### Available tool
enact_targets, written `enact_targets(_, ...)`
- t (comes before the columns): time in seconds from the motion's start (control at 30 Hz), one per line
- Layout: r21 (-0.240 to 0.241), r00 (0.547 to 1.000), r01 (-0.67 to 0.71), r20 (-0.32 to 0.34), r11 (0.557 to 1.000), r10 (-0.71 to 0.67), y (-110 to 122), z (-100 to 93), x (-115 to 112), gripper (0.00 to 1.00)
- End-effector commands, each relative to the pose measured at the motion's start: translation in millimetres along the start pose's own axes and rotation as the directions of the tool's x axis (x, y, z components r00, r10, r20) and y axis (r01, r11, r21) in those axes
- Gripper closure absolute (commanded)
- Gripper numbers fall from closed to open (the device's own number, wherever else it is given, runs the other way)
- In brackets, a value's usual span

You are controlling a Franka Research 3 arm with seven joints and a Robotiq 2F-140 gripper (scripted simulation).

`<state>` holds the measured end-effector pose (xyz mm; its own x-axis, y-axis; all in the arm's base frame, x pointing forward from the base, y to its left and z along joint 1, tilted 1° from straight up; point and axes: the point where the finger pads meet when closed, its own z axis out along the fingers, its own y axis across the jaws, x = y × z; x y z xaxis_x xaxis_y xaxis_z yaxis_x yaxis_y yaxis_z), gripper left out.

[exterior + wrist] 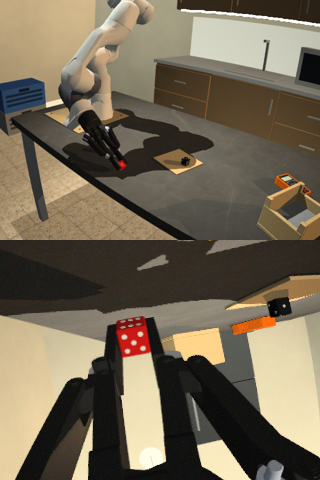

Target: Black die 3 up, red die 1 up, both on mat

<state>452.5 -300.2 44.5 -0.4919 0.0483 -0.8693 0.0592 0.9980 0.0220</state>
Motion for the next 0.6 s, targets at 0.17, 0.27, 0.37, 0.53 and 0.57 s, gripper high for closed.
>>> enact_targets(0.17, -0.007, 0.999, 0.023, 0.036, 1.0, -0.023, 1.0, 8.4, -1.2, 0.79)
enact_targets(0.27, -0.007, 0.999, 0.023, 0.036, 1.0, -0.023, 1.0, 8.7, -0.7, 0.79)
enact_targets(0.37, -0.007, 0.999, 0.023, 0.036, 1.0, -0.023, 1.0, 8.7, -0.7, 0.79)
enact_targets(0.53, -0.007, 0.999, 0.023, 0.036, 1.0, -0.023, 1.0, 8.7, -0.7, 0.79)
enact_targets(0.57, -0.007, 0.999, 0.023, 0.036, 1.0, -0.023, 1.0, 8.7, -0.7, 0.79)
